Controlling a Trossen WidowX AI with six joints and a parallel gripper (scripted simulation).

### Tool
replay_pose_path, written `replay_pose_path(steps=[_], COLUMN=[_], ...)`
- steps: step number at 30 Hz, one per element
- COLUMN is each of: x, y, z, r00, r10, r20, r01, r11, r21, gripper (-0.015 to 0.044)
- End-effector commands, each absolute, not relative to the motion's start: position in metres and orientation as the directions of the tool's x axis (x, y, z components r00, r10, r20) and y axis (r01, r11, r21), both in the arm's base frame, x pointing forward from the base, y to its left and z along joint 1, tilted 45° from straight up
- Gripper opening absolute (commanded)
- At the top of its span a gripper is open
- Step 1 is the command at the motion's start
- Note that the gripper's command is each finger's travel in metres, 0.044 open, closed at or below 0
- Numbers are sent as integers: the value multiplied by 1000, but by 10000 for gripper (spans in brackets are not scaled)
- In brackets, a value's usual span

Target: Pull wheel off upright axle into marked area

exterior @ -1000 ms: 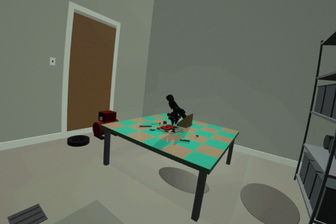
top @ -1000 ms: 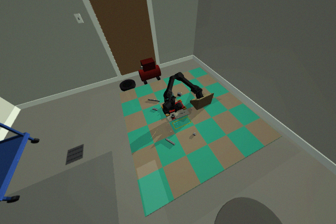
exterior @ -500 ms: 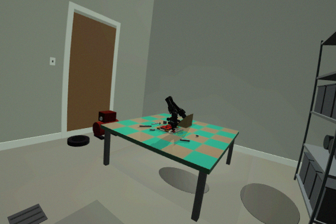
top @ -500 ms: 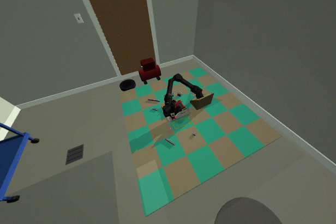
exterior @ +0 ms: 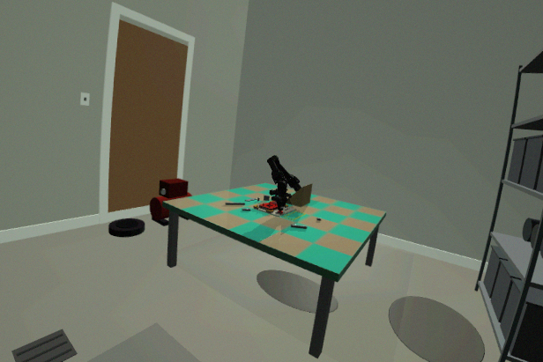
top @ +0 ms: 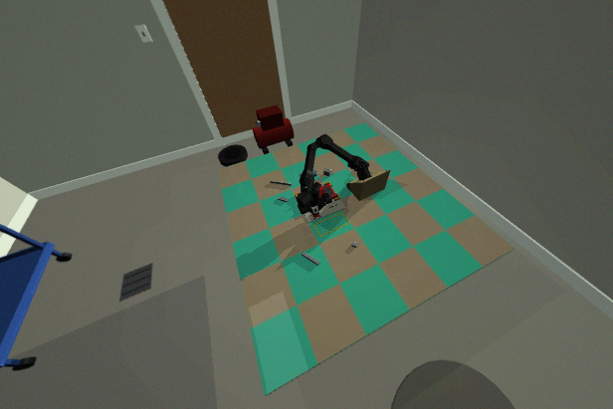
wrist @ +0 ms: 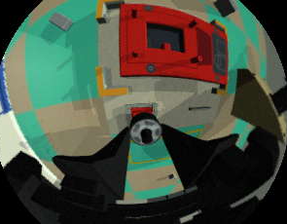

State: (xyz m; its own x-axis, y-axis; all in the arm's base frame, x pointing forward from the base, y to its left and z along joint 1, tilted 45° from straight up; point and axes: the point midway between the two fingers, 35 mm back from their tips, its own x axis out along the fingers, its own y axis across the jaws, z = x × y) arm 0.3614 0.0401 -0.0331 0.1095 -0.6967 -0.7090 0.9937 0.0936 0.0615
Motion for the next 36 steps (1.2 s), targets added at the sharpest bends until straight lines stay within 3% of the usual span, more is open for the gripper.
replay_pose_path(steps=[1, 36], x=[362, 361], y=[42, 50], z=[-32, -24], r00=[111, 114], r10=[-696, -696], r20=[-710, -709], r01=[994, 993], r11=[92, 96], r21=[65, 66], gripper=[0, 0])
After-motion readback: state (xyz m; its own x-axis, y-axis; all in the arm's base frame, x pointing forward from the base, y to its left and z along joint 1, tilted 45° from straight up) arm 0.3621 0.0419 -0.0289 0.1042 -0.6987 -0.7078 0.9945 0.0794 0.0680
